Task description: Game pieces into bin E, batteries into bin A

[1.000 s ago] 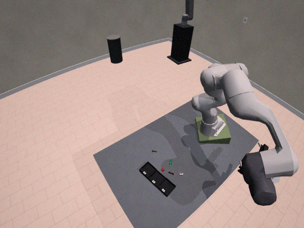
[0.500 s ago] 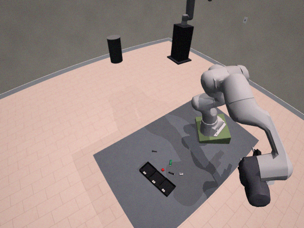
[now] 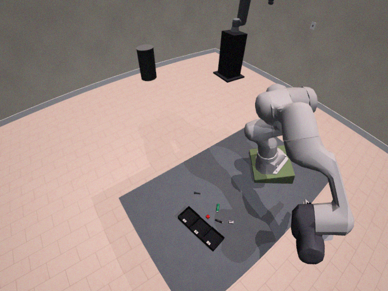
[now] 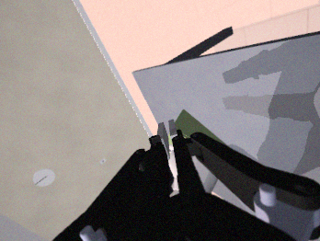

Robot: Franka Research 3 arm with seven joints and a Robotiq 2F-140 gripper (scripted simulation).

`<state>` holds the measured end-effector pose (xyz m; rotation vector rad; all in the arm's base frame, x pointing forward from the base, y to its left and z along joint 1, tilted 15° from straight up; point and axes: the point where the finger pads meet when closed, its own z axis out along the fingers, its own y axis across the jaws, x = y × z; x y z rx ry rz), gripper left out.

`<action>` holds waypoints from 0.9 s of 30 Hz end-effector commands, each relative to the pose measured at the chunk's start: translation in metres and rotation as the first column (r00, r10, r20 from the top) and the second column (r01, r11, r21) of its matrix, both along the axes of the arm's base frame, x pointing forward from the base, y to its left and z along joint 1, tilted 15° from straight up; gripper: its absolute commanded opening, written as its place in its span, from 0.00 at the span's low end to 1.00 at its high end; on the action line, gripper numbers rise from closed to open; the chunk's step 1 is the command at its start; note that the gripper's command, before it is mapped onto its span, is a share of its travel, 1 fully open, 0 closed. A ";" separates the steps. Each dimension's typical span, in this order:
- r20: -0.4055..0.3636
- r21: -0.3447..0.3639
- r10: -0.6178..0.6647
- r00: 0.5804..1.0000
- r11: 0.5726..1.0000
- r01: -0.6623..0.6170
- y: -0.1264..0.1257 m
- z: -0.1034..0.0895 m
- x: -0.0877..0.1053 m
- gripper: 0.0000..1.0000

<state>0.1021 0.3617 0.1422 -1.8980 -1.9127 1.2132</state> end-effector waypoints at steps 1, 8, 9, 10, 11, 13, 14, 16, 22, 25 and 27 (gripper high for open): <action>0.066 -0.010 -0.060 0.996 0.998 0.061 -0.002 0.001 0.021 0.05; 0.175 -0.006 -0.165 0.971 0.986 0.169 -0.017 0.007 0.058 0.05; 0.175 -0.006 -0.165 0.971 0.986 0.169 -0.017 0.007 0.058 0.05; 0.209 -0.002 -0.199 0.957 0.979 0.204 -0.020 0.008 0.065 0.05; 0.209 -0.002 -0.199 0.957 0.979 0.204 -0.020 0.008 0.065 0.05; 0.243 0.003 -0.232 0.942 0.971 0.239 -0.024 0.009 0.073 0.05; 0.270 0.009 -0.260 0.927 0.964 0.267 -0.028 0.011 0.080 0.05; 0.280 0.010 -0.269 0.922 0.961 0.277 -0.034 0.013 0.093 0.05; 0.362 0.035 -0.352 0.863 0.930 0.365 -0.051 0.019 0.122 0.05; 0.379 0.037 -0.368 0.849 0.923 0.383 -0.054 0.020 0.127 0.05; 0.421 0.057 -0.413 0.808 0.901 0.430 -0.064 0.024 0.141 0.05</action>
